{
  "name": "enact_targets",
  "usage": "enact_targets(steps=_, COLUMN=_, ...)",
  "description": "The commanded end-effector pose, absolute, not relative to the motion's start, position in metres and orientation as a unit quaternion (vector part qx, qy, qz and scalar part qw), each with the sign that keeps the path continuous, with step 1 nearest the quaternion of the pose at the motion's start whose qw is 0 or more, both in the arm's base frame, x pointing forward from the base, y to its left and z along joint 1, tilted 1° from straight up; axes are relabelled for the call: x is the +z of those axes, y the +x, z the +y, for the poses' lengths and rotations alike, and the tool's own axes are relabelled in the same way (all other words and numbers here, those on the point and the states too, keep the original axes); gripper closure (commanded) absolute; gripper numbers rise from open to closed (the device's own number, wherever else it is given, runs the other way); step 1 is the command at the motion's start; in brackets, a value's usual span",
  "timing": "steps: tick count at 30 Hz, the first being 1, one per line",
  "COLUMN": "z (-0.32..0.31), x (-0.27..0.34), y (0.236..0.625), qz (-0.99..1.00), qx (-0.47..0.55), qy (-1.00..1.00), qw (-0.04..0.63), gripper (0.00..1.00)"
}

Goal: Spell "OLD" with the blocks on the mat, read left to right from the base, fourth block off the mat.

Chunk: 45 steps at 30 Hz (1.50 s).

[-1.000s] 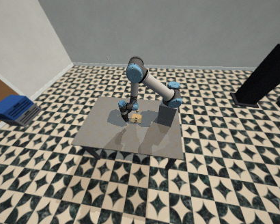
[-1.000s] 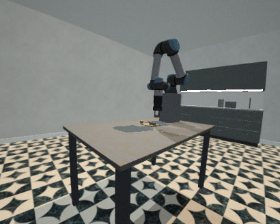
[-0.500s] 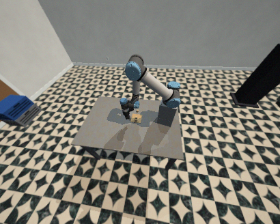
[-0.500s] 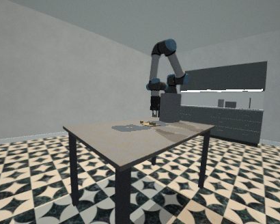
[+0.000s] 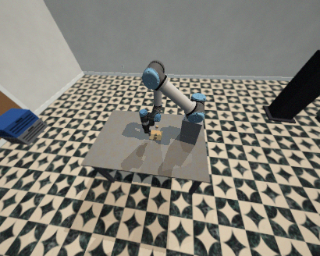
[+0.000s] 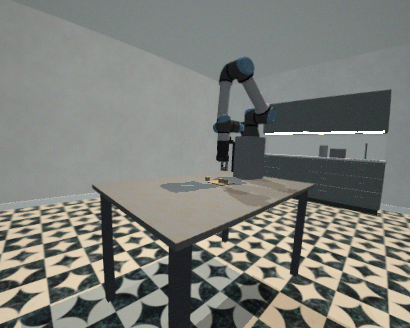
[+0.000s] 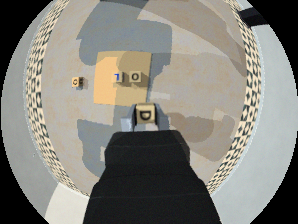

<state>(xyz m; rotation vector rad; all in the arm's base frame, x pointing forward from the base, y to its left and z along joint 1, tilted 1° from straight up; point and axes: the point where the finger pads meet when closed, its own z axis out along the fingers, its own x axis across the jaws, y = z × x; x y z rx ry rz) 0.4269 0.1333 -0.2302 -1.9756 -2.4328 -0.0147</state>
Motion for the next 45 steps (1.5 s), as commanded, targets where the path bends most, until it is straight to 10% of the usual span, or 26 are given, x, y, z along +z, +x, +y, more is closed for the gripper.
enact_targets(steps=1, z=0.123, x=-0.230, y=0.424, qz=-0.731, qx=-0.005, qy=-0.683, qw=0.004, gripper=0.51)
enact_targets(steps=45, z=0.050, x=-0.226, y=0.399, qz=-0.296, qx=-0.002, qy=-0.955, qw=0.006, gripper=0.51)
